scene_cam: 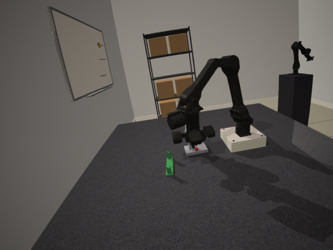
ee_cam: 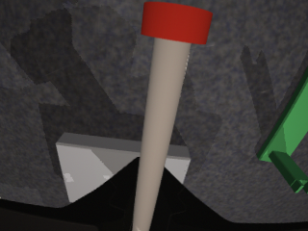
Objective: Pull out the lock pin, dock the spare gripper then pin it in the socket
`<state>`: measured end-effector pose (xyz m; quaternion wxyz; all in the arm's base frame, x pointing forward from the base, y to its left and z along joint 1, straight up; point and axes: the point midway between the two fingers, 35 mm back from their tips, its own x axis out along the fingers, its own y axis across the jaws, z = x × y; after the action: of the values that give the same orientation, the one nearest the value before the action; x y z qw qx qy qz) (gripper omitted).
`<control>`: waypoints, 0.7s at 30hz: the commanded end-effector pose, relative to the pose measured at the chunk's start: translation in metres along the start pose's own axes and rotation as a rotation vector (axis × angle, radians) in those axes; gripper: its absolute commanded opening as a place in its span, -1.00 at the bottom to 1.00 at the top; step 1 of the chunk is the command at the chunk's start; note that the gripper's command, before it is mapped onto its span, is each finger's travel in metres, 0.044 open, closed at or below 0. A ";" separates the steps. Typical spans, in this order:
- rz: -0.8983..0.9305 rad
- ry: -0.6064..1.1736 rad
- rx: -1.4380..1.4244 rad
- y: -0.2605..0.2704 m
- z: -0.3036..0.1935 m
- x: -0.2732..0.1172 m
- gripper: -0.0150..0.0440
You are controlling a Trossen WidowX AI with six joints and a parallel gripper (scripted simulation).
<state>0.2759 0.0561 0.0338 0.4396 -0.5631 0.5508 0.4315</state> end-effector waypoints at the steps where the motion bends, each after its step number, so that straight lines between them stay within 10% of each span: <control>1: -0.001 0.003 -0.003 0.000 -0.003 0.001 -0.49; 21: 0.003 0.002 -0.004 -0.001 -0.015 0.004 -0.49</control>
<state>0.2762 0.0432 0.0337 0.4384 -0.5619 0.5518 0.4331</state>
